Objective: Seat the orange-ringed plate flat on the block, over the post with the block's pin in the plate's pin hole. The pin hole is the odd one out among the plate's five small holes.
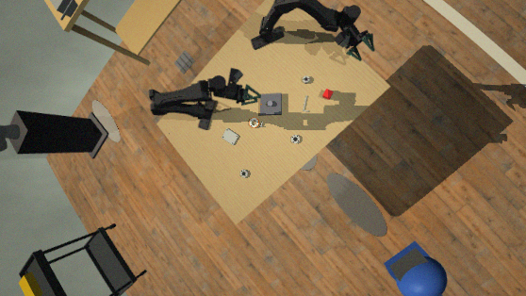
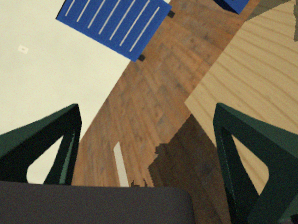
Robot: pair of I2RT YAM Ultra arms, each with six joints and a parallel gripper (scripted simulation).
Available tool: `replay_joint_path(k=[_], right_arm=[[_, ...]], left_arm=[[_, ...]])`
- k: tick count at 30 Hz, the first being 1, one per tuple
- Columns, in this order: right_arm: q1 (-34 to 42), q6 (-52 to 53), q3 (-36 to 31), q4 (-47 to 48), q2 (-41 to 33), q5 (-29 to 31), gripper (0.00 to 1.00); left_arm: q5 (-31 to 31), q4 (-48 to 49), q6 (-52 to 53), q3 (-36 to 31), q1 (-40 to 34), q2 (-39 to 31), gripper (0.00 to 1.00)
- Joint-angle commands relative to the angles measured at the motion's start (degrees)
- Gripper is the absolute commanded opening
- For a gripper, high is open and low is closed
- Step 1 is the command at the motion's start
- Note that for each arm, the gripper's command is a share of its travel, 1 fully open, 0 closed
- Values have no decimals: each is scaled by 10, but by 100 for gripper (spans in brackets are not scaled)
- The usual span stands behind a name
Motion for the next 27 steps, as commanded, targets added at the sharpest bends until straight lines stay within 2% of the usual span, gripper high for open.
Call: replay_joint_path(k=[1,5,8,10,11,19,21,23,27], right_arm=[[0,3,7,-2,-6,0,100],[0,3,4,1,-3,0,100],[-11,30,1,16,-20,-9,100],[-16,56,-18,17,-19,-13,100],[-20,70,-3,19,-21,-17,100],[-52,187,-24,38,-41,-40,100],[-52,187,-24,38,-41,-40,100],[-60,209,11,46,-50,-47,100],[-77,259,10,56,-61,-56,100]], left_arm=[[2,-8,-3,3,0,-5,80],[2,-8,-3,3,0,-5,80],[-9,-41,3,19,-30,8,80],[-18,-71,4,29,-47,11,80],[-23,-87,4,34,-57,12,80],[-68,-227,7,105,-152,36,80],[-68,-227,7,105,-152,36,80],[-76,-269,10,135,-176,48,80],[-92,-336,16,171,-226,59,80]])
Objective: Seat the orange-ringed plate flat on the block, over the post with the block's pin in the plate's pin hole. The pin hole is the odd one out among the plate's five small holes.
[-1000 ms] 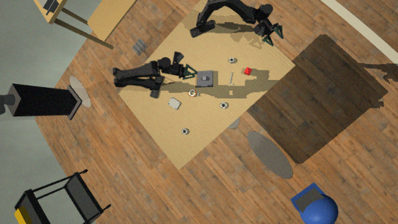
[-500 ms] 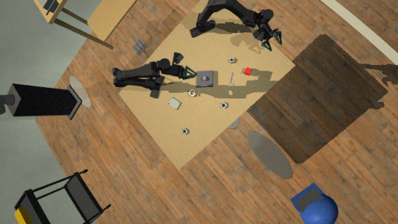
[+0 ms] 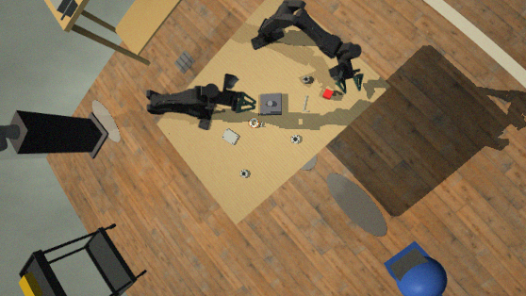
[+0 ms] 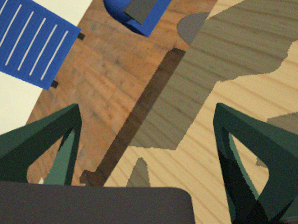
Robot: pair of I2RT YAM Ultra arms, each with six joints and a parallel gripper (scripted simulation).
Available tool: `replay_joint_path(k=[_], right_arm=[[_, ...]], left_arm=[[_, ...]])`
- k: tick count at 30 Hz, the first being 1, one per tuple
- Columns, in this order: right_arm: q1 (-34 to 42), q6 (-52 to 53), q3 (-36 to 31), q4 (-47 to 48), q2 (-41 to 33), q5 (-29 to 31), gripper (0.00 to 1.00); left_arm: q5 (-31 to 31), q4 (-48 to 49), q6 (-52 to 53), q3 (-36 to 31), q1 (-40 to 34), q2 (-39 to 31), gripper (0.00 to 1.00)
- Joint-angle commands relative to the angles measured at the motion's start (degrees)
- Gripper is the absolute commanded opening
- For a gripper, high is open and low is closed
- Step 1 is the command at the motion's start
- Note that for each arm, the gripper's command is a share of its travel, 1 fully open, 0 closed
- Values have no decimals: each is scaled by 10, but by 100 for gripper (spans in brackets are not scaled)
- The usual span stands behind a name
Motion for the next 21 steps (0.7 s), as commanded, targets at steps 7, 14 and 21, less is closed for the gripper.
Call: replay_joint_path(k=[7,14,21], right_arm=[[-36,129,-18,27,-29,-26,100],[-52,178,-15,35,-39,-35,100],[-80,270,-25,55,-56,-55,100]], left_arm=[[-41,-186,10,94,-108,31,80],[-56,-262,14,142,-162,51,80],[-91,-380,20,202,-245,71,80]])
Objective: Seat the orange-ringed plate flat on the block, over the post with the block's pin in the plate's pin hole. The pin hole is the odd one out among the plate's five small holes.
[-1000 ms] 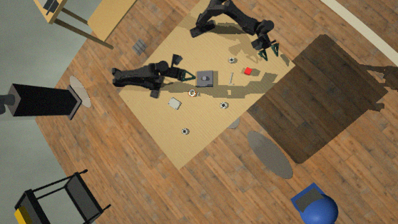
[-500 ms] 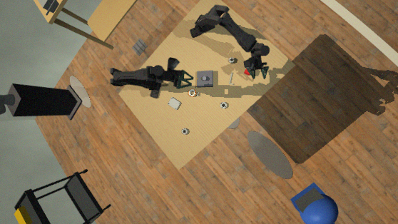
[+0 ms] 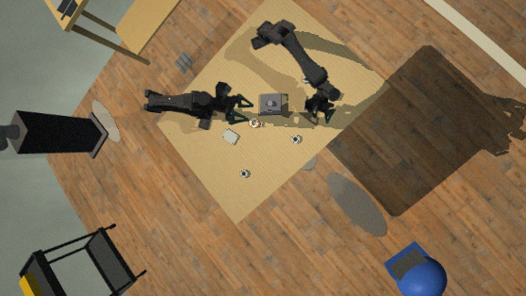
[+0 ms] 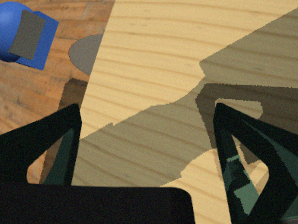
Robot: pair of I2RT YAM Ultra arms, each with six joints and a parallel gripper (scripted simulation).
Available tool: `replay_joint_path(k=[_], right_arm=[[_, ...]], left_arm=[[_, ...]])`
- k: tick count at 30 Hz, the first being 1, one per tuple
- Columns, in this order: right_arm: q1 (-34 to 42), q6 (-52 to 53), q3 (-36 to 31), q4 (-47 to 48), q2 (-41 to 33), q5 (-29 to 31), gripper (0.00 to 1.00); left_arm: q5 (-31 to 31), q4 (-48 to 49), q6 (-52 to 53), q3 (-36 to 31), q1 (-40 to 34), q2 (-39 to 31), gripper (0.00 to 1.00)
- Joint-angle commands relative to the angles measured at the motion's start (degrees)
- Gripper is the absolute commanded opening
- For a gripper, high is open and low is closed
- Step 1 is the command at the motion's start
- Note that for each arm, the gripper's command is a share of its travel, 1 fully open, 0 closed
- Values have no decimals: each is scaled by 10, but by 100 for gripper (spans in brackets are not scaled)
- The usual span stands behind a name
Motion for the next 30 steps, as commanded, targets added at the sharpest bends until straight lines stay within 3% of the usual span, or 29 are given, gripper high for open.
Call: replay_joint_path(k=[1,24,27,30], right_arm=[[-15,68,-18,19,-22,-17,100],[-91,310,-31,64,-66,-65,100],[-104,347,4,75,-78,-75,100],[-116,388,-24,81,-81,-80,100]], left_arm=[[-19,-99,4,39,-45,12,80],[-108,-424,21,225,-276,72,80],[-120,-485,22,265,-314,89,80],[-133,-535,27,290,-353,97,80]])
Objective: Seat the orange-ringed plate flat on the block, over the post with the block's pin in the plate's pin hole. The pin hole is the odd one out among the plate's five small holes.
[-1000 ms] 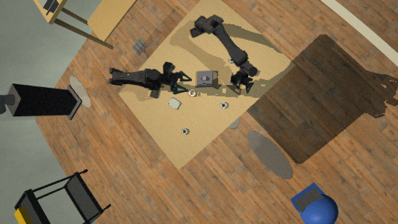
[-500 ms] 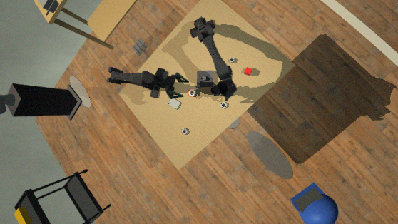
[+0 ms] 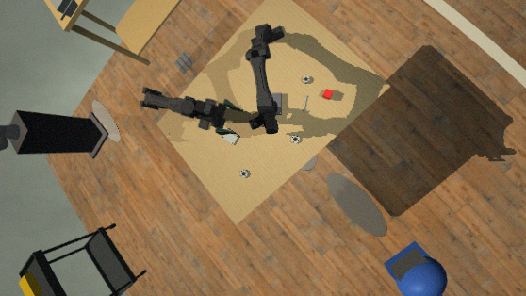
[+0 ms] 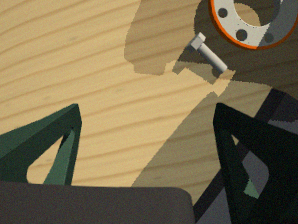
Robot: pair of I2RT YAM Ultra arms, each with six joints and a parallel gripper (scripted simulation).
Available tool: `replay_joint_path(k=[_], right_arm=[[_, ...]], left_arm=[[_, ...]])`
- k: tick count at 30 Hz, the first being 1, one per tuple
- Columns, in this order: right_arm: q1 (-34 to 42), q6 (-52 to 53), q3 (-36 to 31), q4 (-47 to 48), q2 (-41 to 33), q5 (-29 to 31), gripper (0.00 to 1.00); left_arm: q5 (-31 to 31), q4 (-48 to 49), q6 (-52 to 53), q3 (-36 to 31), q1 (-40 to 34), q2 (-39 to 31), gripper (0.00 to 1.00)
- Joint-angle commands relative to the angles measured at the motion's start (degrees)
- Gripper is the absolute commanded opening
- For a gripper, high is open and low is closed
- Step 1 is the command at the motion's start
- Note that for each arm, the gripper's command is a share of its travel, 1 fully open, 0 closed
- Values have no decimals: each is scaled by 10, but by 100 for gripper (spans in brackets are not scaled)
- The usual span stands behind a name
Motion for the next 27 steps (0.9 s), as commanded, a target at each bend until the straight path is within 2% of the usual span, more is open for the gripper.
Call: replay_joint_path(k=[1,5,11,12,13,19,24,25,27], right_arm=[[-15,66,-17,17,-18,-13,100],[-29,101,-21,24,-26,-22,100],[-35,110,-24,26,-29,-26,100],[-31,103,6,15,-26,-26,100],[-31,88,16,13,-36,-18,100],[-26,87,14,11,-16,-14,100],[-28,87,9,11,-20,-15,100],[-27,89,0,10,-13,-15,100],[-27,89,0,10,-13,-15,100]], left_arm=[[-19,-97,7,35,-42,10,80],[-31,-148,10,71,-83,24,80],[-39,-173,9,106,-85,43,80],[-37,-171,8,115,-74,49,80],[-22,-164,9,117,-104,47,80],[-23,-165,8,117,-89,19,80],[-23,-164,8,120,-101,28,80],[-23,-165,8,98,-100,19,80],[-23,-165,8,97,-100,24,80]])
